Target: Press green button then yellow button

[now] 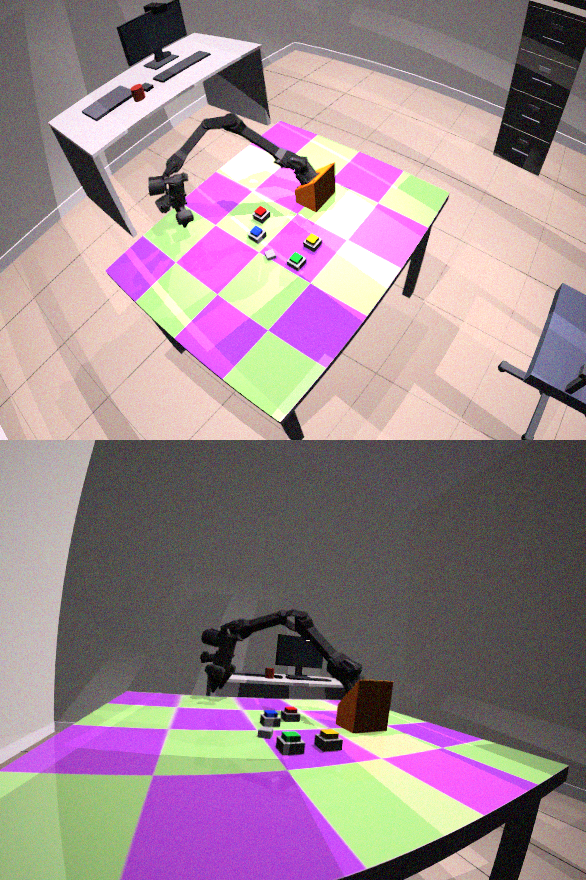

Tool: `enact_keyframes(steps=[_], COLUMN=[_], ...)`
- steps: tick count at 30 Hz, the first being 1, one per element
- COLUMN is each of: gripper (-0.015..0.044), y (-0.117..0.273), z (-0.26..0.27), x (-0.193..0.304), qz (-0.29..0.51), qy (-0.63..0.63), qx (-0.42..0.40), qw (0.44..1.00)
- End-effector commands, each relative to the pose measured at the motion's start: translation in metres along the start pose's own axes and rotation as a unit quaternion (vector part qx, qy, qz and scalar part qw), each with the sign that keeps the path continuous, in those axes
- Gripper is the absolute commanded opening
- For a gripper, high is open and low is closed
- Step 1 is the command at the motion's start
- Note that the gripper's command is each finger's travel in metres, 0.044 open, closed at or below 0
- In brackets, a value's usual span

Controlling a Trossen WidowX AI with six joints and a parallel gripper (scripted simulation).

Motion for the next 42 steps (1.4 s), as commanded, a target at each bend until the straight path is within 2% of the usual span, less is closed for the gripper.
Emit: enact_keyframes(steps=[1, 12, 22, 31, 36, 38, 42], gripper=[0.0400, 0.0400, 0.0400, 0.0400, 0.0400, 0.0348, 0.0242], y=[0.010, 0.052, 0.100, 0.138, 0.139, 0.129, 0.081], z=[0.065, 0.210, 0.319, 0.379, 0.381, 0.382, 0.384], x=[0.001, 0.040, 0.124, 0.235, 0.239, 0.241, 0.250], qz=[0.008, 0.043, 0.079, 0.086, 0.085, 0.085, 0.085], qy=[0.020, 0.077, 0.140, 0.194, 0.196, 0.196, 0.195], qx=[-0.043, -0.106, -0.105, -0.047, -0.044, -0.044, -0.043], qw=[0.999, 0.991, 0.981, 0.976, 0.976, 0.976, 0.976])
Point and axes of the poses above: the point midway between the two fingers, 35 mm back from their tips, its own y axis back along the fingers, its own z axis across the jaws, x = y × z, the point moved 8 cm from there along y, back along the fingers, and after that the axes turned 2 degrees about y, right-handed, at the moved point
